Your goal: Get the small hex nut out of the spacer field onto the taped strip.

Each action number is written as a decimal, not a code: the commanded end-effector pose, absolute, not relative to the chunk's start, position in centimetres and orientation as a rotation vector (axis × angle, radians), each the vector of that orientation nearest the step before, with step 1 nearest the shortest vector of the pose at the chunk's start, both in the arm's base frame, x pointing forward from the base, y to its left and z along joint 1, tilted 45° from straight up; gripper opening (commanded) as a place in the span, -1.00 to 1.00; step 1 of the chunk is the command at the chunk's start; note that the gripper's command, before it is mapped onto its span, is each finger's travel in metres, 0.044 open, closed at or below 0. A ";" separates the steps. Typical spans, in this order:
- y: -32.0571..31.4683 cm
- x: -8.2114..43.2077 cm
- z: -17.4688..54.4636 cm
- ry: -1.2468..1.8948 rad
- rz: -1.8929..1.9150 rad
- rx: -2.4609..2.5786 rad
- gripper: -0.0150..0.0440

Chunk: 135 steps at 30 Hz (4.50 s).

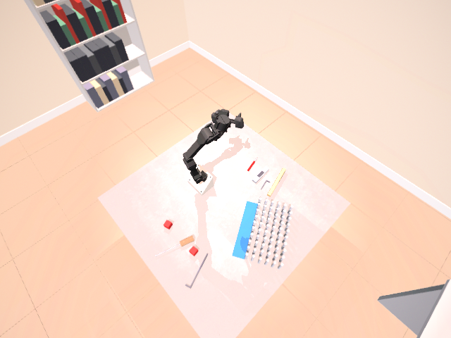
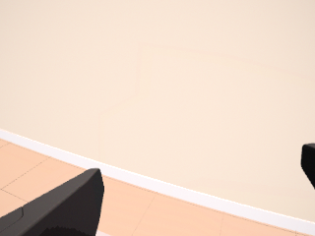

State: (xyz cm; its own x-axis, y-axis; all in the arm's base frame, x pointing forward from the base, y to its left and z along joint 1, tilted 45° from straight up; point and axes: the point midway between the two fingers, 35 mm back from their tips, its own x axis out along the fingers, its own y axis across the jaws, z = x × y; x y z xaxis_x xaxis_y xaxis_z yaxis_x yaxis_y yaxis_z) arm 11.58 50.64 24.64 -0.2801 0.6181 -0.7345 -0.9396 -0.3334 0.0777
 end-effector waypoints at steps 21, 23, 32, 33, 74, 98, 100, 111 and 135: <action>31.4 40.0 18.6 0.615 0.916 -0.559 1.00; 28.3 41.7 18.0 0.614 0.821 -0.541 1.00; 12.9 45.4 15.1 0.607 0.390 -0.455 1.00; 11.1 45.4 14.8 0.606 0.341 -0.446 1.00; -4.4 41.6 11.9 0.589 -0.118 -0.356 1.00; -26.1 27.8 26.3 0.405 -1.166 0.663 1.00; -27.3 25.0 28.0 0.332 -1.281 0.762 1.00; -28.3 22.2 29.9 0.230 -1.415 0.873 1.00; -28.4 22.4 30.0 0.230 -1.415 0.873 0.46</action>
State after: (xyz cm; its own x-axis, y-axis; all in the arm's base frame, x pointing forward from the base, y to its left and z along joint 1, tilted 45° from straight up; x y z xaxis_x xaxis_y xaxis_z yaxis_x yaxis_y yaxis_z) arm 22.45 -28.33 29.86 0.1962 -0.7562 -0.6242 0.9176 -0.0829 0.3889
